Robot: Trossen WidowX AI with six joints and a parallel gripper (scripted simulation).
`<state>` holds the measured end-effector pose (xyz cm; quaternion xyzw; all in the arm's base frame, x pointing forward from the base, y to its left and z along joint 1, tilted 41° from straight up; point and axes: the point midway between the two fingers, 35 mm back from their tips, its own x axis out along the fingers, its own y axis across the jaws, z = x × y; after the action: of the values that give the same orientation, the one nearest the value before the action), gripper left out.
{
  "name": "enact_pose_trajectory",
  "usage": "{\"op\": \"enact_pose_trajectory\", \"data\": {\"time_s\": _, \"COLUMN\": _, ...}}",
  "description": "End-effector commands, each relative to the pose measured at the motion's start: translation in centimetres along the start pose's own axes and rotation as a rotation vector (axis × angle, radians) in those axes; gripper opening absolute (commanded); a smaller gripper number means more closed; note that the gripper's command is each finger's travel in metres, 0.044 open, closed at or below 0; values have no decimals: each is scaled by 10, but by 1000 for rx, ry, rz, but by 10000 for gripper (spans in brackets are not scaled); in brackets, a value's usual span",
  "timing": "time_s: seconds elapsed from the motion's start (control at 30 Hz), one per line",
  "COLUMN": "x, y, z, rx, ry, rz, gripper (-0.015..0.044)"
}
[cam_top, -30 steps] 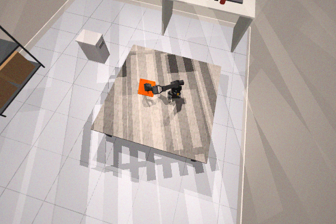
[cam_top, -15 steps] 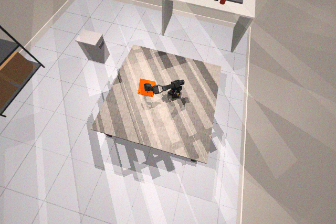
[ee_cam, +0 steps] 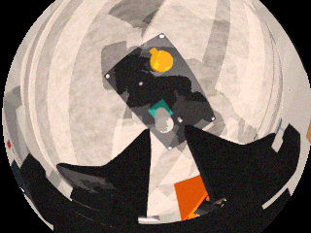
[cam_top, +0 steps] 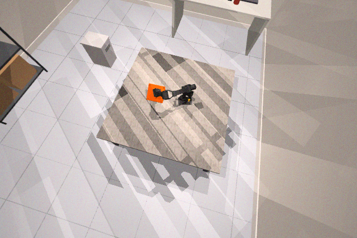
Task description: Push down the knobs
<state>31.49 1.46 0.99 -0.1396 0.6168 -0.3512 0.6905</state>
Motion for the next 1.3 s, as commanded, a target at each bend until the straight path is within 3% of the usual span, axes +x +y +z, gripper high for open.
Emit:
{"op": "enact_pose_trajectory", "data": {"time_s": 0.0, "x": -8, "y": 1, "z": 12, "rx": 1, "ry": -2, "rz": 2, "gripper": 131}}
{"op": "enact_pose_trajectory", "data": {"time_s": 0.17, "x": -35, "y": 1, "z": 51, "rx": 7, "ry": -6, "rz": 7, "gripper": 0}}
{"op": "enact_pose_trajectory", "data": {"time_s": 0.47, "x": -43, "y": 0, "z": 62, "rx": 8, "ry": -7, "rz": 9, "gripper": 0}}
{"op": "enact_pose_trajectory", "data": {"time_s": 0.6, "x": -23, "y": 0, "z": 62, "rx": 8, "ry": -7, "rz": 8, "gripper": 0}}
{"op": "enact_pose_trajectory", "data": {"time_s": 1.27, "x": -2, "y": 0, "z": 62, "rx": 9, "ry": -8, "rz": 8, "gripper": 0}}
